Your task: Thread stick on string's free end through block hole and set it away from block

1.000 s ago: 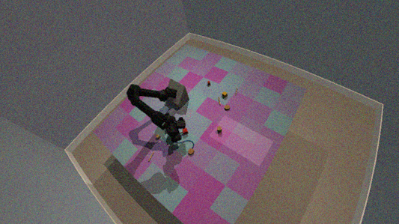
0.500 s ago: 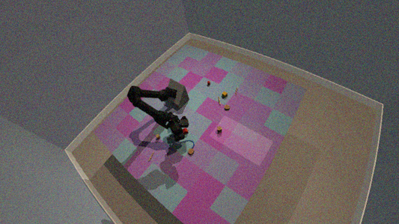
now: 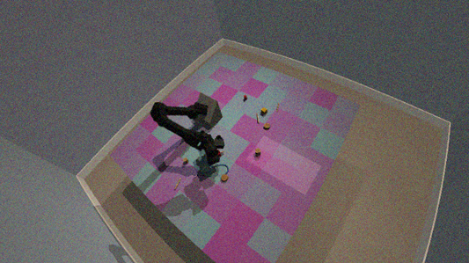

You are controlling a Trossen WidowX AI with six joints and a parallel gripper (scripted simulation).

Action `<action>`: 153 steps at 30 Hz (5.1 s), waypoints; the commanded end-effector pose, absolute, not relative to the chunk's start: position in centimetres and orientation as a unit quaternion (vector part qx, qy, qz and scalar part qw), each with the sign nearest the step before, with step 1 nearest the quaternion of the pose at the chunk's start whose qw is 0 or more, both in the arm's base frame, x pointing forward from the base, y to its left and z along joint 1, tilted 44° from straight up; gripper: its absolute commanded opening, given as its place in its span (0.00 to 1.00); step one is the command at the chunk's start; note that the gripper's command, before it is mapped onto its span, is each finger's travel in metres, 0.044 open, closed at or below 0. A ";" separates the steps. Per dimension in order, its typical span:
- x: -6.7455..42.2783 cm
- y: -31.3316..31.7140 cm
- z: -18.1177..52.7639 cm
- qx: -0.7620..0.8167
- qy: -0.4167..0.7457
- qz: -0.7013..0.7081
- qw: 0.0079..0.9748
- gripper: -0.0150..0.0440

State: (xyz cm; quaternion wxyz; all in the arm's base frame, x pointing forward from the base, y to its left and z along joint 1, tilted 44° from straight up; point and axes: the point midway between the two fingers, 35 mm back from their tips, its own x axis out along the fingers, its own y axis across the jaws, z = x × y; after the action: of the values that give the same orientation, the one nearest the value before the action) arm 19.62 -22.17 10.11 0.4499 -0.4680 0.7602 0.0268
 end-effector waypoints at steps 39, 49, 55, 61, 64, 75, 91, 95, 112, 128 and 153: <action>23.3 -15.4 13.4 0.124 0.445 -0.612 0.642 0.46; 24.0 -14.9 12.7 0.309 0.245 -0.716 0.577 0.46; 24.3 -14.6 12.3 0.407 0.112 -0.748 0.512 0.46; 24.5 -14.4 12.1 0.462 0.028 -0.756 0.463 0.46; 24.5 -14.4 12.1 0.462 0.028 -0.756 0.463 0.46; 24.5 -14.4 12.1 0.462 0.028 -0.756 0.463 0.46; 24.4 -15.9 10.5 0.463 0.029 -0.755 0.462 0.46; 24.4 -16.3 10.0 0.463 0.029 -0.755 0.462 0.46; 24.0 -18.2 8.1 0.463 0.028 -0.755 0.463 0.46; 23.3 -19.8 6.4 0.461 0.027 -0.756 0.464 0.46; 23.4 -19.9 6.6 0.462 0.023 -0.756 0.464 0.33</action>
State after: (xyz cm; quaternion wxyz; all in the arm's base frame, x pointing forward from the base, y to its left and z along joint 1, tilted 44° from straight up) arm 23.38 -19.91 6.57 -0.4638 -0.4617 -0.0226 0.7558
